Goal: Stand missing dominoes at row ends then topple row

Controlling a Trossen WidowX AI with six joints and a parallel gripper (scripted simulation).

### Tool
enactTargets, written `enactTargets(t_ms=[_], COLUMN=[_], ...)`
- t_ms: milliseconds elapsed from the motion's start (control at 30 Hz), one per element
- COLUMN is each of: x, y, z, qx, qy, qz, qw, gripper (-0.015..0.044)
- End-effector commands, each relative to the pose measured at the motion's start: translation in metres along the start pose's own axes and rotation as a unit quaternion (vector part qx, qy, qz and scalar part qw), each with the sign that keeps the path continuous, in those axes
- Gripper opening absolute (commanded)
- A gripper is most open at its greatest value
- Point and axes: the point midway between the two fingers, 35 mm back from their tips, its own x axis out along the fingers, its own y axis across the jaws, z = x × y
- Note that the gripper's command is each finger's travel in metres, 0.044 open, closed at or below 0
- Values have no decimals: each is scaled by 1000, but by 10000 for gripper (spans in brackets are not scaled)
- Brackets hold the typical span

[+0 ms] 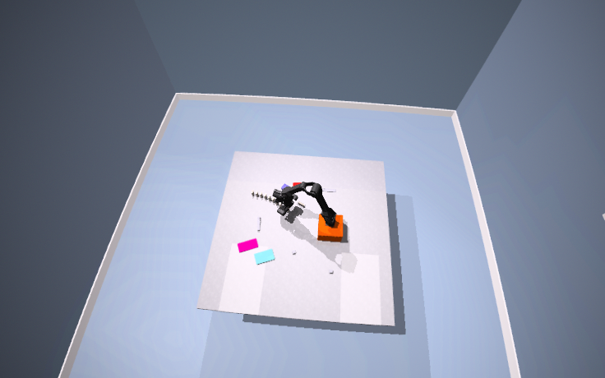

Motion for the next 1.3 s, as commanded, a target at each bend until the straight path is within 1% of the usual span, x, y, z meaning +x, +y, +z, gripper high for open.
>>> enactTargets(t_ms=[0,67,467,500,600,633,800,867,1133,1267], x=[1,1,1,1,-2,-11,-100,-125,-127,-95], y=[0,0,0,0,0,1,1,0,-2,-45], z=[0,0,0,0,1,2,5,1,0,-6], qx=[-2,-2,-2,-2,-2,-1,0,0,-1,-11], qy=[0,0,0,0,0,0,0,0,0,1], qz=[2,2,2,2,2,1,1,1,0,0], qw=[1000,1000,1000,1000,1000,1000,1000,1000,1000,1000], gripper=[107,107,422,440,440,440,440,440,440,440])
